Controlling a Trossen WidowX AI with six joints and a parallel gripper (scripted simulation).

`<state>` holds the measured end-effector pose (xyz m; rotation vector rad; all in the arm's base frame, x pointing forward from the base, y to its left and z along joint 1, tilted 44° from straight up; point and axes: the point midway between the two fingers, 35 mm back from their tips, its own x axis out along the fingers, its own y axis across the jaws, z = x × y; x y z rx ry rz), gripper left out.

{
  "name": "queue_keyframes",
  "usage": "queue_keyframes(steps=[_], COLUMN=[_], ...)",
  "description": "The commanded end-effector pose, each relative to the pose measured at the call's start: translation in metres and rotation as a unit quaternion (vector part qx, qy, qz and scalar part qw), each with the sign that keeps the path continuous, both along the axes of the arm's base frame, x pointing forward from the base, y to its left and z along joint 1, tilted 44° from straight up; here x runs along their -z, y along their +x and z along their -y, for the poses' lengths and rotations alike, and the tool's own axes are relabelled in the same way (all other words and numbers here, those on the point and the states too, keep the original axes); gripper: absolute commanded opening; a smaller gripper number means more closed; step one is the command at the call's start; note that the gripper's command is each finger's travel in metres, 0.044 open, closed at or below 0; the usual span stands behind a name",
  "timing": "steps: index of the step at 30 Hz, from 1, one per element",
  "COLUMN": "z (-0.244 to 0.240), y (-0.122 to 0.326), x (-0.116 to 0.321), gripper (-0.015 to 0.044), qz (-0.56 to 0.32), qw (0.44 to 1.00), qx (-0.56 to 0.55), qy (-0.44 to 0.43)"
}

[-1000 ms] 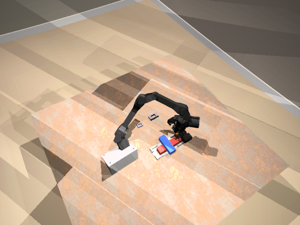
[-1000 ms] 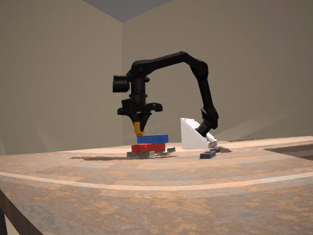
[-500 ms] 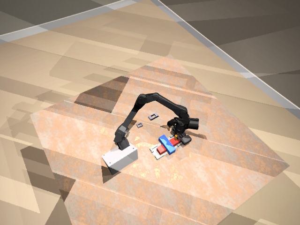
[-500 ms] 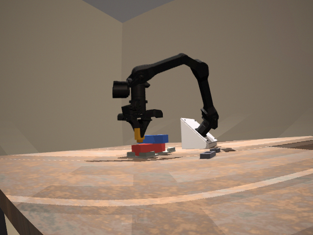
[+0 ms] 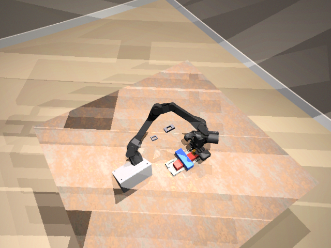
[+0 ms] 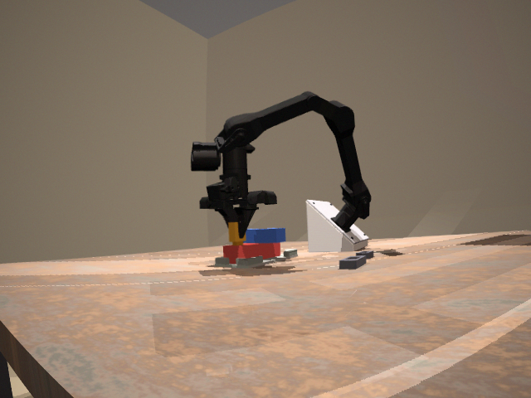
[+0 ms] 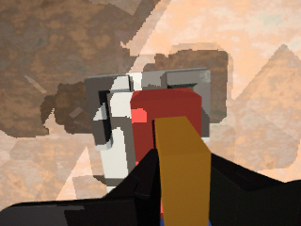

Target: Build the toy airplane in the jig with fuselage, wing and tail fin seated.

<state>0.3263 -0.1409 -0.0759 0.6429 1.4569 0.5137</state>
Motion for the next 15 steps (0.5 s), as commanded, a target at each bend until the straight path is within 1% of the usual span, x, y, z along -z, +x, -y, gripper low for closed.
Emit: queue_keyframes(steps=[1, 4, 14, 15], z=[0.0001, 0.0001, 0.0001, 0.0001], y=[0.0001, 0.0001, 0.0001, 0.0001], x=[-0.0002, -0.0002, -0.0002, -0.0002], gripper=[0.0000, 0.0000, 0.0260, 0.0260], qz=[0.000, 0.000, 0.000, 0.000], qw=[1.000, 1.000, 1.000, 1.000], qx=[0.000, 0.000, 0.000, 0.000], qy=[0.000, 0.000, 0.000, 0.000])
